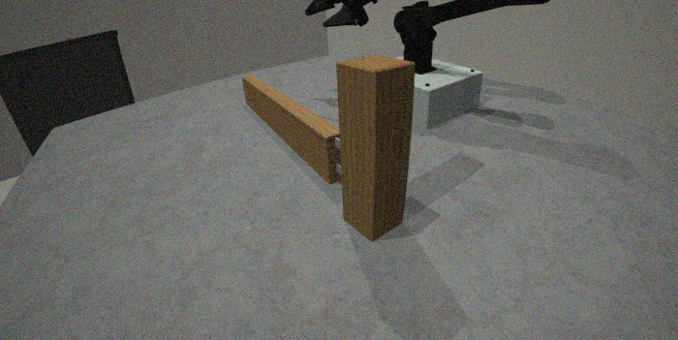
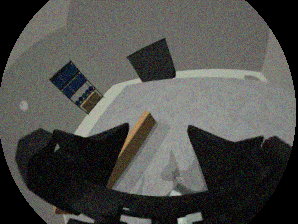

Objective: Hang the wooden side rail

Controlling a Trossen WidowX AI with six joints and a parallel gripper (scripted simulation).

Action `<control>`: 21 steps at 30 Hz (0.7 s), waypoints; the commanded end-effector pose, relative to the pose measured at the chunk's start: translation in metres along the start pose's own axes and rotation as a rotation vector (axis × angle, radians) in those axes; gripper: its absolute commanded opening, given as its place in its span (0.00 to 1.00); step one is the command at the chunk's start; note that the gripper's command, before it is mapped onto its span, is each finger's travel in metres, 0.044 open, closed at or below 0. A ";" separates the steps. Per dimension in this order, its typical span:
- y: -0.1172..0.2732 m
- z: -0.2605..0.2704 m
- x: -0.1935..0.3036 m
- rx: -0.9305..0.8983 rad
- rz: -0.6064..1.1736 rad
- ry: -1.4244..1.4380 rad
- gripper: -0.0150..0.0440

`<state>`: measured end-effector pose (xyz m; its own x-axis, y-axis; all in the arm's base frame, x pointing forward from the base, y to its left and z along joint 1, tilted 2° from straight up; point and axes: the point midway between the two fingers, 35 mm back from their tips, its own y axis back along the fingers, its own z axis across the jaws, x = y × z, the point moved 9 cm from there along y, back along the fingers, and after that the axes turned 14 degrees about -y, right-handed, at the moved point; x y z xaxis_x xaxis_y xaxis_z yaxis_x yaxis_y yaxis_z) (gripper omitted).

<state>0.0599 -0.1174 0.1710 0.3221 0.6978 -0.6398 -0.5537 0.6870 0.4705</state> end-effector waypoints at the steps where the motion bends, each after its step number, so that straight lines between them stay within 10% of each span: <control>1: 0.001 0.001 -0.001 0.000 0.000 0.000 0.98; 21: 0.008 0.065 -0.022 -0.075 0.214 -0.341 1.00</control>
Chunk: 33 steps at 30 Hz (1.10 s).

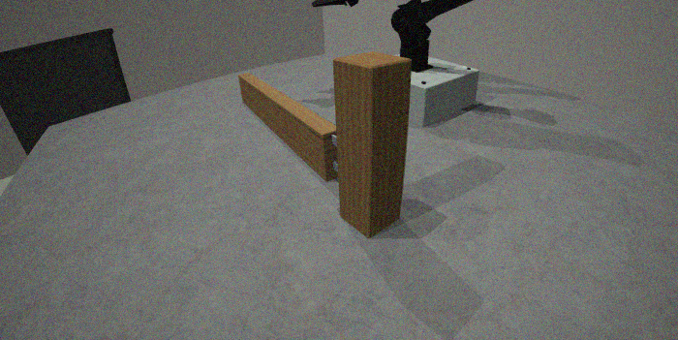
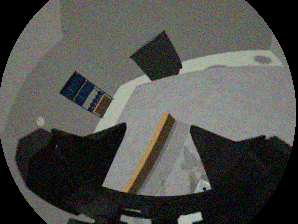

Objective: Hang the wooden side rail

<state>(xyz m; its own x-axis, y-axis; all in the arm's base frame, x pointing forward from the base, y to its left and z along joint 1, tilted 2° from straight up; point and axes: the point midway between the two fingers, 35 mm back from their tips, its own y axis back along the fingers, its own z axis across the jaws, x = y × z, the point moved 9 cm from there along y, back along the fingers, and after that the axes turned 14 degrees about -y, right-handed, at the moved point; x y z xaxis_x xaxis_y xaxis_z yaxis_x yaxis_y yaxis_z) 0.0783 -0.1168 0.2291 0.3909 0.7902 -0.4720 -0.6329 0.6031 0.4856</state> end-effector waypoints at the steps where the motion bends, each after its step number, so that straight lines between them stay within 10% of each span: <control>1: -0.015 0.017 0.015 -0.013 0.146 -0.217 1.00; 33: -0.013 0.086 0.203 0.673 0.699 -1.165 1.00</control>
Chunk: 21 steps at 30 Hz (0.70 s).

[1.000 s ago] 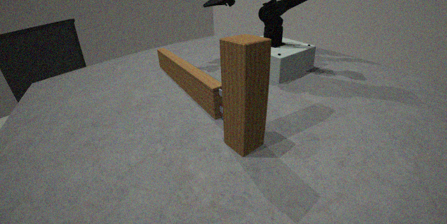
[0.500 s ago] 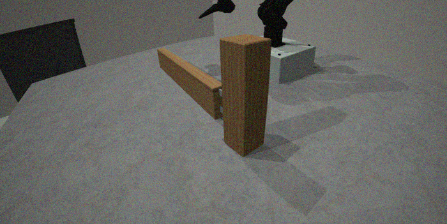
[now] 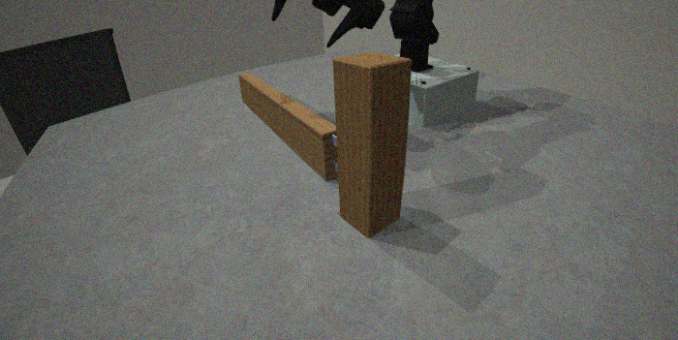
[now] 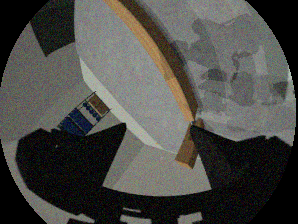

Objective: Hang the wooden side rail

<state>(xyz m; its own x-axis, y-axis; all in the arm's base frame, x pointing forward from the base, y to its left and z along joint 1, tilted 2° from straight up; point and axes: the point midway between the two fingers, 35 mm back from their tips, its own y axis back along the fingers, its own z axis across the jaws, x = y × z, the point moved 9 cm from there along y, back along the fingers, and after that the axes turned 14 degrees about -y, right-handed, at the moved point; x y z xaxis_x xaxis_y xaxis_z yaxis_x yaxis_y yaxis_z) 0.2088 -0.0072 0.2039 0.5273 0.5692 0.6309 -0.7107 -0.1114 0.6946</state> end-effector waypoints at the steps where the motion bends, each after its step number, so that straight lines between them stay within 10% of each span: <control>1: -0.028 -0.046 0.032 0.180 -0.033 -0.257 1.00; 21: -0.042 -0.107 0.057 0.325 -0.131 -0.513 1.00</control>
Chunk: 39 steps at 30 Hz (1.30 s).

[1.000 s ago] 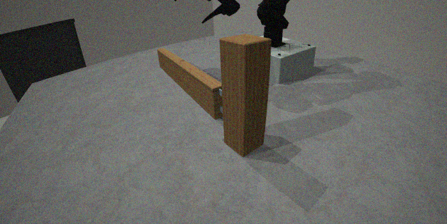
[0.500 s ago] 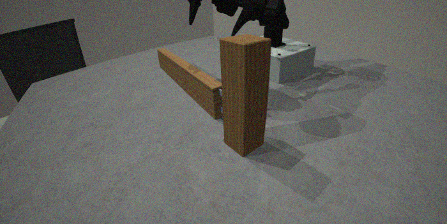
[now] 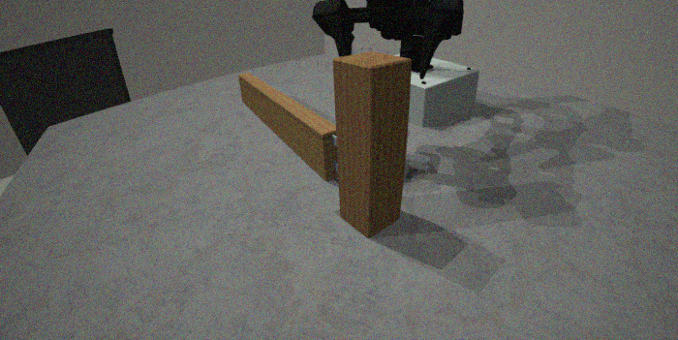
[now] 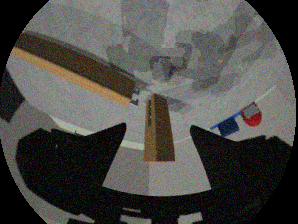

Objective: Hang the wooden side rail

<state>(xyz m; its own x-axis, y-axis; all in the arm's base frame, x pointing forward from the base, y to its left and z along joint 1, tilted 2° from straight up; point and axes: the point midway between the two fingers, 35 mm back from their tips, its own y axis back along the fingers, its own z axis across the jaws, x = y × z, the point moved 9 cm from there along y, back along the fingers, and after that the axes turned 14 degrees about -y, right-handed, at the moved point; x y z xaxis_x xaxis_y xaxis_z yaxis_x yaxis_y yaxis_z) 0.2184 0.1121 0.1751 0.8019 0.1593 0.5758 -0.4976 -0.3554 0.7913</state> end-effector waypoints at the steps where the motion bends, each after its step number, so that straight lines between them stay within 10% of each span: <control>1: -0.003 -0.004 0.000 0.001 -0.009 -0.025 1.00; 19: -0.004 -0.002 0.001 0.006 -0.008 0.028 1.00; 39: -0.015 0.045 0.004 0.052 0.138 1.545 1.00</control>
<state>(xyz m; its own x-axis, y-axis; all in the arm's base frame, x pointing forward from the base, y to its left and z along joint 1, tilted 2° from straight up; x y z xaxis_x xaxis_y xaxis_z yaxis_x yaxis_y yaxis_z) 0.2363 0.0959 0.1730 0.2396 0.7568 0.6081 -0.5106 -0.4345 0.7420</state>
